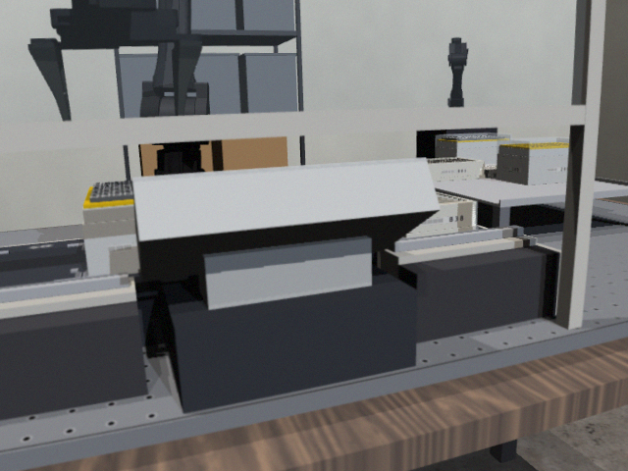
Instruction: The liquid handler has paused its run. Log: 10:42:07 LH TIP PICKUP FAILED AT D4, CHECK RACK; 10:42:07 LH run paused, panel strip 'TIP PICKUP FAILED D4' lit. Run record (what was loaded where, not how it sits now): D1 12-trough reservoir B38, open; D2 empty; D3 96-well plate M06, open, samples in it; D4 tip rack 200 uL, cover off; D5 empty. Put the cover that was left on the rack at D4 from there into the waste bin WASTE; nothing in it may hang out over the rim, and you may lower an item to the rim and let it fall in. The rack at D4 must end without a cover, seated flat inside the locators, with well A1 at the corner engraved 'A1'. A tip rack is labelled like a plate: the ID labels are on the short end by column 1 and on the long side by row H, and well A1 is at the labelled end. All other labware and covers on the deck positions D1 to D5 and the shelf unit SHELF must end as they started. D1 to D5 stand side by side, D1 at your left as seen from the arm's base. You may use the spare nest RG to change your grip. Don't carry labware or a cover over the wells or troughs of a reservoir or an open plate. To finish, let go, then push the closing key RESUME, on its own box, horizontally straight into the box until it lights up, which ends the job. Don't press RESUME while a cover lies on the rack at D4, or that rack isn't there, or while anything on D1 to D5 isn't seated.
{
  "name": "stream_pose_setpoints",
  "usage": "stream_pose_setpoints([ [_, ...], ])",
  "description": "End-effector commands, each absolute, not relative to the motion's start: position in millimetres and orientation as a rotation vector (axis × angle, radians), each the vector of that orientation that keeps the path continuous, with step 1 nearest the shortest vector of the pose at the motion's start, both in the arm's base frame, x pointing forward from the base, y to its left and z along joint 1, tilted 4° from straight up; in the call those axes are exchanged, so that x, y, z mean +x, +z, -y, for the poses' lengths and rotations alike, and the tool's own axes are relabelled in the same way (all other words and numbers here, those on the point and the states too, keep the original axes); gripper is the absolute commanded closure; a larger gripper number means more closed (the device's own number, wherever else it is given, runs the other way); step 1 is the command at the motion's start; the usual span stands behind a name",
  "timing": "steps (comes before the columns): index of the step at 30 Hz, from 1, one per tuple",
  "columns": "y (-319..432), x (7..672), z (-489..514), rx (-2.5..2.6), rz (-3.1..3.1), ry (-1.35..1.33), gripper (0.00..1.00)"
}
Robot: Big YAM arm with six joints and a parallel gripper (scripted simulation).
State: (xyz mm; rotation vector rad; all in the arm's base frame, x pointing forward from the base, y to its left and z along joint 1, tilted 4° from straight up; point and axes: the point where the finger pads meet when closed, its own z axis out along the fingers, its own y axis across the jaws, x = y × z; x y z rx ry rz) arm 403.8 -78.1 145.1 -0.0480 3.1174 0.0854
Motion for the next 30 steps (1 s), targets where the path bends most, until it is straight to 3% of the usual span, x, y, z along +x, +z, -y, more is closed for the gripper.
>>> stream_pose_setpoints([
  [1, 157.7, 417.7, 79.6, -0.051, -3.070, 0.068, 0.00],
  [14, 157.7, 417.7, 79.6, -0.051, -3.070, 0.068, 0.00],
  [30, 220.6, 419.3, 88.2, -0.049, -3.041, 0.054, 0.00],
])
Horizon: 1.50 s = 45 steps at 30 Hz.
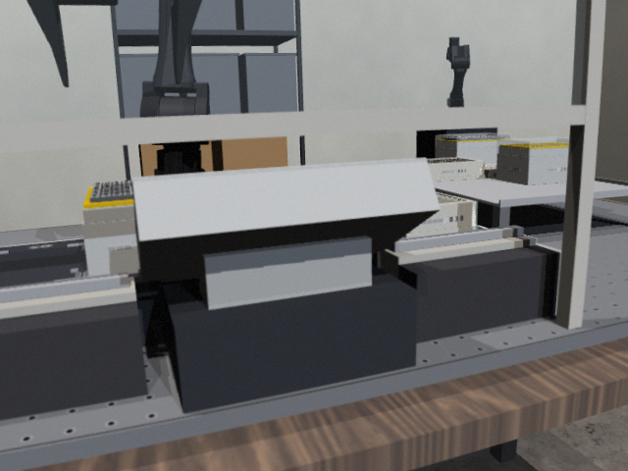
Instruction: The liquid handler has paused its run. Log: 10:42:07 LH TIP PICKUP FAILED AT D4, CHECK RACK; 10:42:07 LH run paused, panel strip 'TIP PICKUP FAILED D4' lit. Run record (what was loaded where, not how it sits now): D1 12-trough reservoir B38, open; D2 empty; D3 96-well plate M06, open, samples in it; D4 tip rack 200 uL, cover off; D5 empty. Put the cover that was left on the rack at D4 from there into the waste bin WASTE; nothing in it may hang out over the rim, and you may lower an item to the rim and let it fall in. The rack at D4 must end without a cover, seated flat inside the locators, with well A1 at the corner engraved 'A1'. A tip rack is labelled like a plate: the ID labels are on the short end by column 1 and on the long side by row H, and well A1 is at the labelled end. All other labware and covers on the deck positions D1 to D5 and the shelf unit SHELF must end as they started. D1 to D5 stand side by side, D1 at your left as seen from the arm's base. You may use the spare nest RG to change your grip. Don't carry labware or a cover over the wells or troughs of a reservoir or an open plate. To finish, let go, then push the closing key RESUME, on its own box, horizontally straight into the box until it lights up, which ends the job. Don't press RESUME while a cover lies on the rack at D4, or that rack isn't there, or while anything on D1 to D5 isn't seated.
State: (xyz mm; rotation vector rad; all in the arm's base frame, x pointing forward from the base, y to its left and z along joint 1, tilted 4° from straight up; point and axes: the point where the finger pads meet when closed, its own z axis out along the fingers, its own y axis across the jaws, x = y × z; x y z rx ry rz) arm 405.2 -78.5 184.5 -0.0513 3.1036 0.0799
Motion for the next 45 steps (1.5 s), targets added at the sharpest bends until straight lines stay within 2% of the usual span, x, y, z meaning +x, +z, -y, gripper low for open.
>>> stream_pose_setpoints([
  [1, 227.2, 418.2, 88.1, -0.050, -3.033, 0.051, 0.00],
  [11, 260.0, 414.9, 89.4, -0.050, -3.035, 0.051, 0.00],
  [15, 249.1, 418.2, 90.2, -0.043, -3.062, 0.063, 0.00],
  [16, 241.2, 406.3, 92.4, -0.050, -3.081, 0.070, 1.00],
  [38, 224.4, 361.9, 183.1, -0.049, -3.109, 0.086, 1.00],
  [45, 239.8, 357.9, 222.2, -0.050, -3.072, 0.047, 1.00],
])
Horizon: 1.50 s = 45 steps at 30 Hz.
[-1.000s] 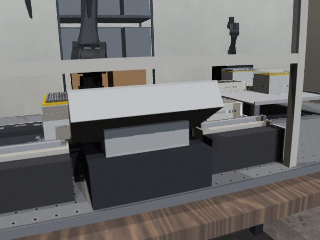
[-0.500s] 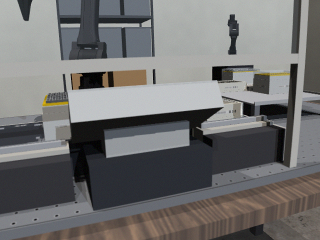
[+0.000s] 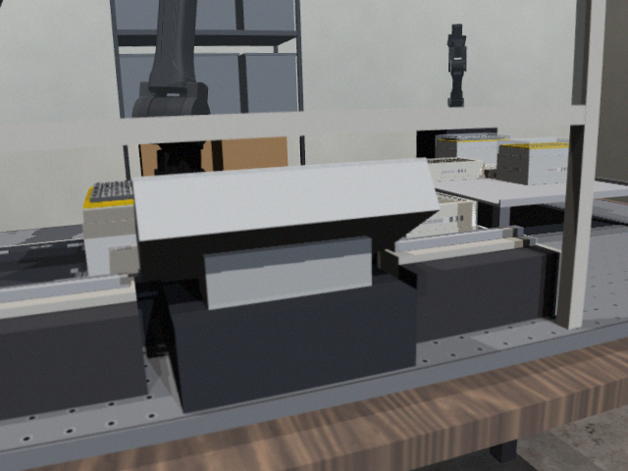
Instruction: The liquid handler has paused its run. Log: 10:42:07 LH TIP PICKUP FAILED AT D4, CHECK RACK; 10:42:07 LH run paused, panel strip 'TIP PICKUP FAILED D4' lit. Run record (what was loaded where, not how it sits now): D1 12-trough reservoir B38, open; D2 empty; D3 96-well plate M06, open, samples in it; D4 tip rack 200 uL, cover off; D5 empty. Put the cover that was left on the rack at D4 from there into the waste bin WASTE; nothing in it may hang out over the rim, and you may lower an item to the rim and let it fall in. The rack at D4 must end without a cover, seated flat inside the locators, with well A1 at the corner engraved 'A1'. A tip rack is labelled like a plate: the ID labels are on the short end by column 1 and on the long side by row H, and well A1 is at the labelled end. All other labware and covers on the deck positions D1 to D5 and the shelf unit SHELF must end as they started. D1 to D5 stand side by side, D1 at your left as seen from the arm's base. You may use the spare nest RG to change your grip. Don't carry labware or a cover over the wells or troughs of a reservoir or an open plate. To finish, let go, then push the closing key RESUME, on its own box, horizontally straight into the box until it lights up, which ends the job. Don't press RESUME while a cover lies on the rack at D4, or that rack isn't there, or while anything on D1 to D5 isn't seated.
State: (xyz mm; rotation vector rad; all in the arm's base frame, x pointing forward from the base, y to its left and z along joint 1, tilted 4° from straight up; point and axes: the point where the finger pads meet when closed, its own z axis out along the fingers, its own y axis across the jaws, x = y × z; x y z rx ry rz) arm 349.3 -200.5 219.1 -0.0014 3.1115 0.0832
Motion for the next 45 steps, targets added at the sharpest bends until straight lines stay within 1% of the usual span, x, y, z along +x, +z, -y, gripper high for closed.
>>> stream_pose_setpoints([
  [1, 239.8, 357.9, 222.2, -0.050, -3.072, 0.047, 1.00],
  [45, 228.3, 270.7, 403.9, -0.050, -3.085, 0.029, 1.00],
])
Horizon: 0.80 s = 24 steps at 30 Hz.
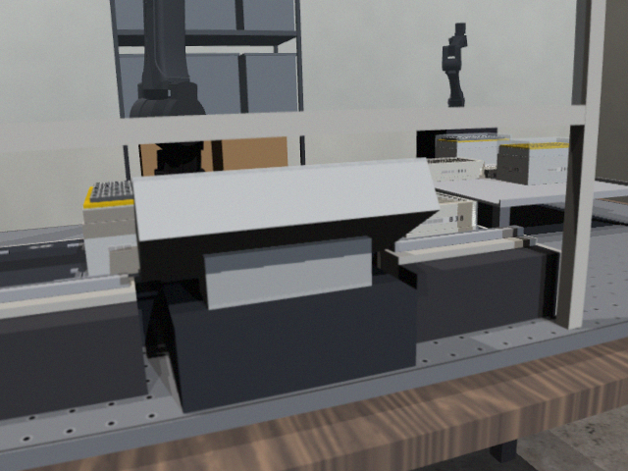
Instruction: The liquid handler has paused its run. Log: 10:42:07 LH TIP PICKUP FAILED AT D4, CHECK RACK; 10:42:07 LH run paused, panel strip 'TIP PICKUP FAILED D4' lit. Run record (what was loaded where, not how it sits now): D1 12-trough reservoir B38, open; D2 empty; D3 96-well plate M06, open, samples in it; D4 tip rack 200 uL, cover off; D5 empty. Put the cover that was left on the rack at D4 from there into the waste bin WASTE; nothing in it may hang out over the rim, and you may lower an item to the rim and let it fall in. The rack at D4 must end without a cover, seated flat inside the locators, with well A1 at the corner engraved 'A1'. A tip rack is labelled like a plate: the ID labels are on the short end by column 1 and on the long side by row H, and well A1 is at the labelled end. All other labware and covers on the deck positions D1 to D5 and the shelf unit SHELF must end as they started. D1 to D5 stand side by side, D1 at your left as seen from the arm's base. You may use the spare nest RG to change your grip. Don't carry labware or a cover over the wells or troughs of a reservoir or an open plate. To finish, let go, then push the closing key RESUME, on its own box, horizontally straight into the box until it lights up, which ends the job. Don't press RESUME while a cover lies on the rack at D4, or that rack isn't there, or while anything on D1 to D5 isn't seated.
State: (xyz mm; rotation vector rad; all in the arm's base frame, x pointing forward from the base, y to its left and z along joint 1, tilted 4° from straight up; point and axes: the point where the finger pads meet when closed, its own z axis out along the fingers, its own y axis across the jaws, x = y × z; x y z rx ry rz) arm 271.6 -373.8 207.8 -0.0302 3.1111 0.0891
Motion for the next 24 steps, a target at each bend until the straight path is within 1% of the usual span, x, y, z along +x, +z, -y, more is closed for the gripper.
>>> stream_pose_setpoints([
  [1, 228.0, 268.5, 408.5, -0.050, -3.086, 0.029, 1.00],
  [13, 224.9, 246.1, 454.2, -0.050, -3.089, 0.027, 1.00],
  [16, 224.8, 245.3, 455.8, -0.050, -3.089, 0.027, 1.00],
  [18, 241.2, 247.8, 450.6, -0.065, -3.073, -0.019, 1.00],
  [24, 237.5, 252.3, 449.0, -0.078, -3.076, -0.008, 1.00],
])
